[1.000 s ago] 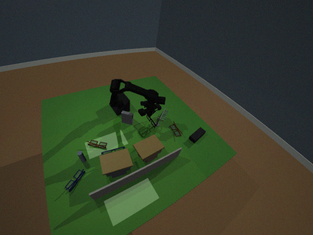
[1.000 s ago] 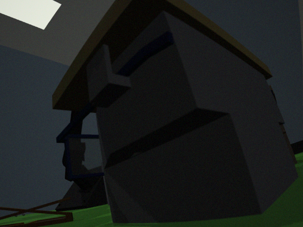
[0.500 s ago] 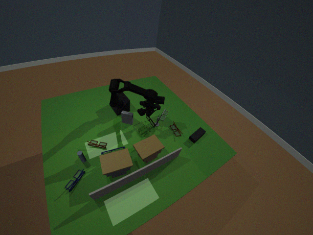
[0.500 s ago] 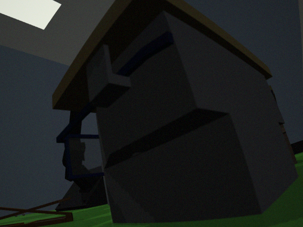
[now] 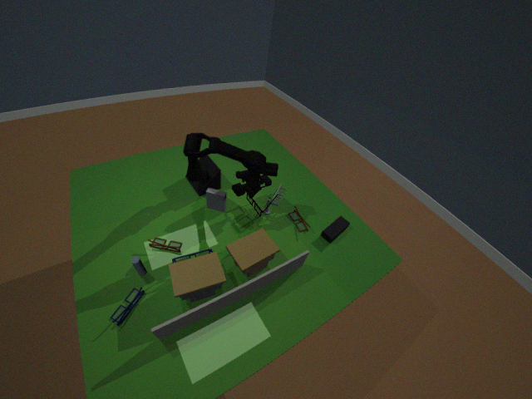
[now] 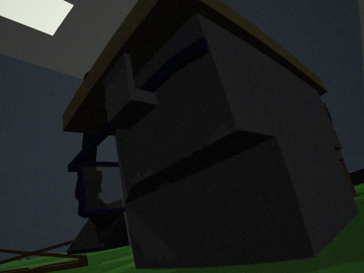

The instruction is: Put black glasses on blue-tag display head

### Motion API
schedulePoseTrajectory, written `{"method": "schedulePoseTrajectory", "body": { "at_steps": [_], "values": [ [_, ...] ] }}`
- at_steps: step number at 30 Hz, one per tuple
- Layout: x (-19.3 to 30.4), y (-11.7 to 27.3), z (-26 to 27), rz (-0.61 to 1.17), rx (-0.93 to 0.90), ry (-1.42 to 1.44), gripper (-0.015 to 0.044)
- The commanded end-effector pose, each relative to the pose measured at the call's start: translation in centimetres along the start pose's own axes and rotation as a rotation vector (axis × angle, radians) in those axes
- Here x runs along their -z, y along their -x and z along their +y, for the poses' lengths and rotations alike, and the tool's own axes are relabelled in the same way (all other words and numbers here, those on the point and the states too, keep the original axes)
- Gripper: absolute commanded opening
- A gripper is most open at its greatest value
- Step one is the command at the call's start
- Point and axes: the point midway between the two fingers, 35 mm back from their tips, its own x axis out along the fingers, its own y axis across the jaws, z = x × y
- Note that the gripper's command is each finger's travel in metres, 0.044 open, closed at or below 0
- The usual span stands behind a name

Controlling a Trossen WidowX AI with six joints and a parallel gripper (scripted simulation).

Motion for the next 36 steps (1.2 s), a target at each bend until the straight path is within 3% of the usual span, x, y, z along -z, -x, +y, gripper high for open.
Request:
{"method": "schedulePoseTrajectory", "body": {
  "at_steps": [1, 36],
  "values": [
    [-0.5, -0.1, 0.2, -0.007, -0.003, 0.000, 0.0000],
    [-2.4, -0.1, 1.0, -0.008, -0.003, 0.001, 0.0000]
  ]
}}
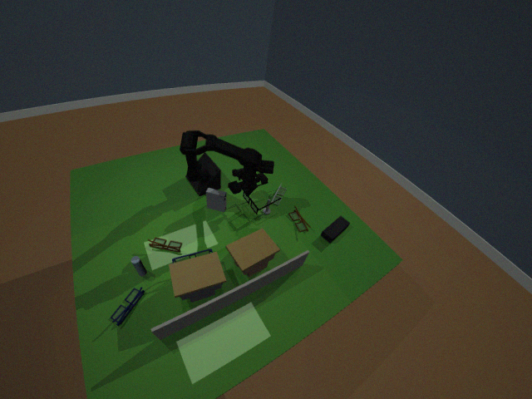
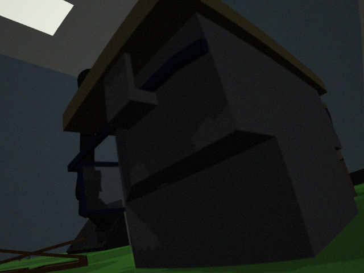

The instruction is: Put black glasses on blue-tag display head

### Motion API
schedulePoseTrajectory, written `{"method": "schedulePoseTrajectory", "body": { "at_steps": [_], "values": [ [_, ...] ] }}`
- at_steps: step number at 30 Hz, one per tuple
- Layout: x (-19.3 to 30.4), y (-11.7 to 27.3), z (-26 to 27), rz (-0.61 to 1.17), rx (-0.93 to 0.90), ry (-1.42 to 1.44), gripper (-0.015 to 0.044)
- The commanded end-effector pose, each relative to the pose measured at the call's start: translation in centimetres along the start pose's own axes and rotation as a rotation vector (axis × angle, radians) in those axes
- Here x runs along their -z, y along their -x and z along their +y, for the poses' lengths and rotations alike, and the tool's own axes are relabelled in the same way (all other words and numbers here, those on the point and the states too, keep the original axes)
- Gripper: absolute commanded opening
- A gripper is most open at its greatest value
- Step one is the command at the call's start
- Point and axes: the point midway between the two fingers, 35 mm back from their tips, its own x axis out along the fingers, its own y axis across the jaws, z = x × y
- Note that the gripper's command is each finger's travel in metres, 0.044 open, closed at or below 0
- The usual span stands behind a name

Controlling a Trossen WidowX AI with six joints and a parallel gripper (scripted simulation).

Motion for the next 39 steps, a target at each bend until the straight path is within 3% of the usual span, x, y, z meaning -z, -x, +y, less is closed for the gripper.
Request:
{"method": "schedulePoseTrajectory", "body": {
  "at_steps": [1, 39],
  "values": [
    [-0.56, -0.16, 0.18, -0.010, -0.002, 0.001, 0.0000],
    [-1.21, -0.17, 0.36, -0.010, -0.002, 0.002, 0.0000]
  ]
}}
